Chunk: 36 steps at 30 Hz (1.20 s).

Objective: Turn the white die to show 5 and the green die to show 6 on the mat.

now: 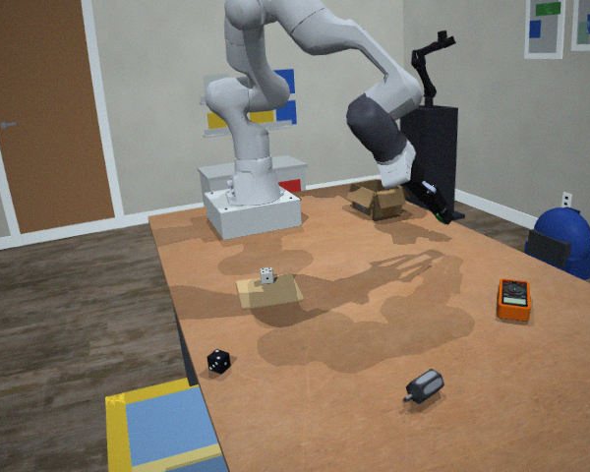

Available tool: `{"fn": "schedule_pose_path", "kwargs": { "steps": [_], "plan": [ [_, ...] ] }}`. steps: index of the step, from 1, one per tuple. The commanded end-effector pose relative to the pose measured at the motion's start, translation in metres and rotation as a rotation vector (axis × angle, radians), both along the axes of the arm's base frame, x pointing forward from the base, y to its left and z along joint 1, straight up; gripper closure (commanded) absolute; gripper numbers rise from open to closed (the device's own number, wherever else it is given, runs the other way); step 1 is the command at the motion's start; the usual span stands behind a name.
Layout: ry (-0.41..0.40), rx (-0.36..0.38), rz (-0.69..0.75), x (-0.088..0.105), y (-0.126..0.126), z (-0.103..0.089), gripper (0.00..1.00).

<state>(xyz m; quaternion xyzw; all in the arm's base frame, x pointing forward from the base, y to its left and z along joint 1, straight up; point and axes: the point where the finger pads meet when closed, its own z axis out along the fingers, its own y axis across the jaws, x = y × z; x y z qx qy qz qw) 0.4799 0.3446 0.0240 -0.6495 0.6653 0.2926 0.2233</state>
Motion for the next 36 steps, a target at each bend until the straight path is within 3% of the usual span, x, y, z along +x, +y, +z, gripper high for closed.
{"fn": "schedule_pose_path", "kwargs": {
  "steps": [1,10,13,16,29,36],
  "plan": [
    [-0.094,0.114,0.093,-0.003,0.0,-0.001,0.76],
    [-0.092,0.284,0.079,-0.001,-0.001,-0.001,0.76],
    [-0.092,0.286,0.079,-0.001,-0.001,-0.001,0.76],
    [-0.096,0.336,0.072,0.001,-0.002,0.001,0.76],
    [-0.084,0.333,0.08,0.001,-0.002,-0.008,0.76],
    [-0.084,0.333,0.08,0.0,-0.002,-0.031,0.76]
  ]
}}
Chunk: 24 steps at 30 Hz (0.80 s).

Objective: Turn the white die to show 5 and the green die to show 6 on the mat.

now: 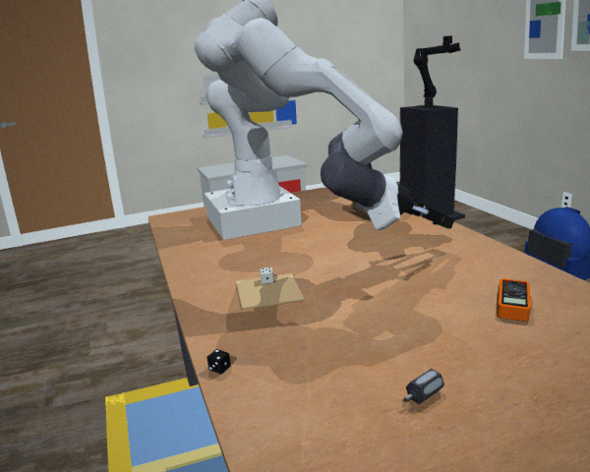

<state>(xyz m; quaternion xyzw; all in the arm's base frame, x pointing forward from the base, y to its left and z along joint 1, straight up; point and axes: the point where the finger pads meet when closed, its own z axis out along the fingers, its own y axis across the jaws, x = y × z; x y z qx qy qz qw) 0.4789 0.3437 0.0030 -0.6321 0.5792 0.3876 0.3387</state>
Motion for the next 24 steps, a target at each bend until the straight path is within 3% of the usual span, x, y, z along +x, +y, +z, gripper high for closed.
{"fn": "schedule_pose_path", "kwargs": {
  "steps": [1,8,24],
  "plan": [
    [-0.027,-0.003,0.011,0.001,-0.002,-0.014,0.76],
    [-0.027,-0.003,0.011,0.0,-0.002,-0.038,0.76],
    [-0.027,-0.003,0.011,0.0,-0.002,-0.05,0.76]
  ]
}}
